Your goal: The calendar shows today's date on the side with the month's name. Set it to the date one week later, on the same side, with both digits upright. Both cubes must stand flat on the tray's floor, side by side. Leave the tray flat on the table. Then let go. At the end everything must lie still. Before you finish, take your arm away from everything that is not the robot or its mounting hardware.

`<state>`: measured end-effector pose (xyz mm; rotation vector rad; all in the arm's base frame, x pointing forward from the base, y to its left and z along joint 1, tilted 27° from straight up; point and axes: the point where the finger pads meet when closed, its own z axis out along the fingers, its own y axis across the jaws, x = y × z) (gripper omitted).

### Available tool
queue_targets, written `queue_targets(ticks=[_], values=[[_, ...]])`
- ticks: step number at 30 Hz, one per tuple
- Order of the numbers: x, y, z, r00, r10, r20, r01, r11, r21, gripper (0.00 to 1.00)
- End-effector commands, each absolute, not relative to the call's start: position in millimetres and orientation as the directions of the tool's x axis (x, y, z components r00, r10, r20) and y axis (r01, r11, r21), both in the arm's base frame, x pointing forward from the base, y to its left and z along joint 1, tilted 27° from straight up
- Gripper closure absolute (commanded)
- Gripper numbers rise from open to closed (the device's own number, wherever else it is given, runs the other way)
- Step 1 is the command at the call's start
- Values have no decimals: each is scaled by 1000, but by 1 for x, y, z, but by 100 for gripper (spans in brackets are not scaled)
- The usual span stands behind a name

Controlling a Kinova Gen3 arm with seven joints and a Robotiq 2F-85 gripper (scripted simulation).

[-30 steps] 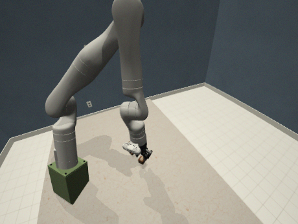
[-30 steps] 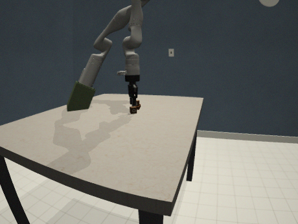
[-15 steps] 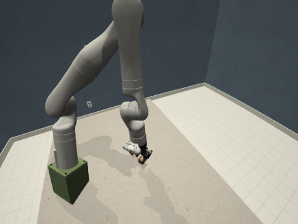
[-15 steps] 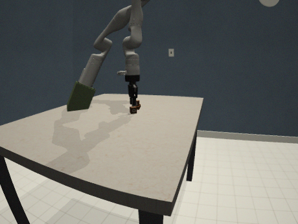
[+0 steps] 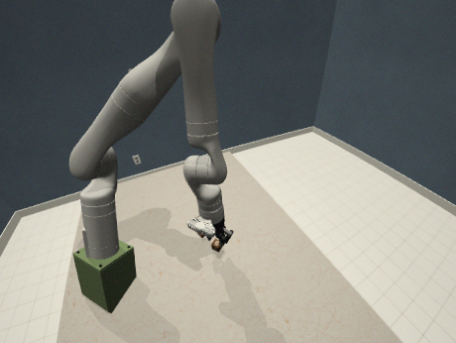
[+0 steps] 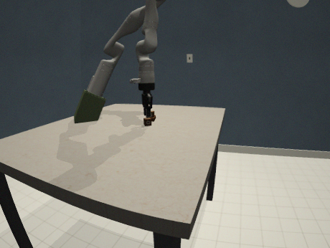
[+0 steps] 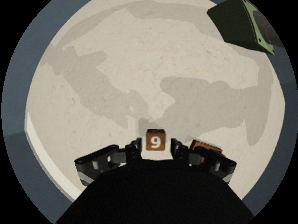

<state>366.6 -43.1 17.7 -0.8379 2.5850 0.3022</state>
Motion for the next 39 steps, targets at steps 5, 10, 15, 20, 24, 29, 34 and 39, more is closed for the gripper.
queue_targets(ticks=[5,10,15,20,24,29,34,39], values=[[365,-46,23,-738,-512,-440,-599,797,78,52],[362,-48,31,-738,-512,-440,-599,797,77,52],[360,-51,37,-738,-512,-440,-599,797,77,52],[357,-54,47,-738,-512,-440,-599,797,77,52],[355,-56,52,-738,-512,-440,-599,797,77,52],[355,-56,53,-738,-512,-440,-599,797,77,52],[355,-56,53,-738,-512,-440,-599,797,78,52],[355,-56,53,-739,-513,-437,-599,797,79,52]])
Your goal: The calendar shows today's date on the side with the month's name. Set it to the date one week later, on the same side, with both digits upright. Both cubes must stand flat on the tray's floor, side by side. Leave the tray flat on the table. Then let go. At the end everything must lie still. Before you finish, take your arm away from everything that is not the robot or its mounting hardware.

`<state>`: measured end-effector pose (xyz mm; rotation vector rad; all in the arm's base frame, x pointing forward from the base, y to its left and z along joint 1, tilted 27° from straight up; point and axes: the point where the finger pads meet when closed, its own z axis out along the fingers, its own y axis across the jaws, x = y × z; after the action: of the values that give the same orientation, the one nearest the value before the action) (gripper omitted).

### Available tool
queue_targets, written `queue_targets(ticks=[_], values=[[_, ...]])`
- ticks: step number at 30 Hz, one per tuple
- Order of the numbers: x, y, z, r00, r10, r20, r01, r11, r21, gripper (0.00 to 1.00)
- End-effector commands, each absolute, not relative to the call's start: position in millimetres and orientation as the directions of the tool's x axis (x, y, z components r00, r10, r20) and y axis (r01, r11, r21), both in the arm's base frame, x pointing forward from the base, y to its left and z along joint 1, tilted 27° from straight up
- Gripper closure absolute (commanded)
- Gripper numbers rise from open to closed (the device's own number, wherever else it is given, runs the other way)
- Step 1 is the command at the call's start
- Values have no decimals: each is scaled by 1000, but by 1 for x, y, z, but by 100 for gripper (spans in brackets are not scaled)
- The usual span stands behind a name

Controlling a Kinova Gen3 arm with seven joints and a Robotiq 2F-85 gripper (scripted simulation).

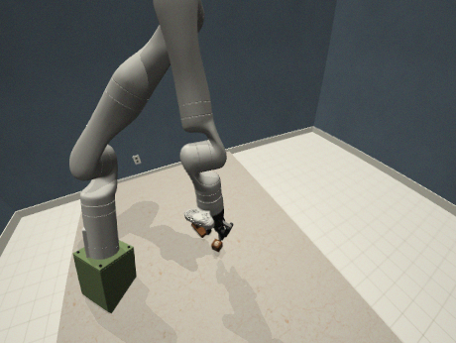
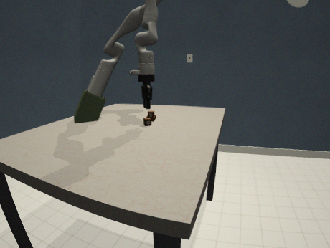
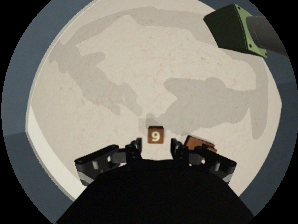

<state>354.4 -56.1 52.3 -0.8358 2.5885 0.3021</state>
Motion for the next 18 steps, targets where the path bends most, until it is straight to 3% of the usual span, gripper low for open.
queue_targets(ticks=[1,18], values=[[355,-56,52,-740,-513,-435,-599,797,79,52],[356,-52,48,-755,-530,-386,-604,792,93,52]])
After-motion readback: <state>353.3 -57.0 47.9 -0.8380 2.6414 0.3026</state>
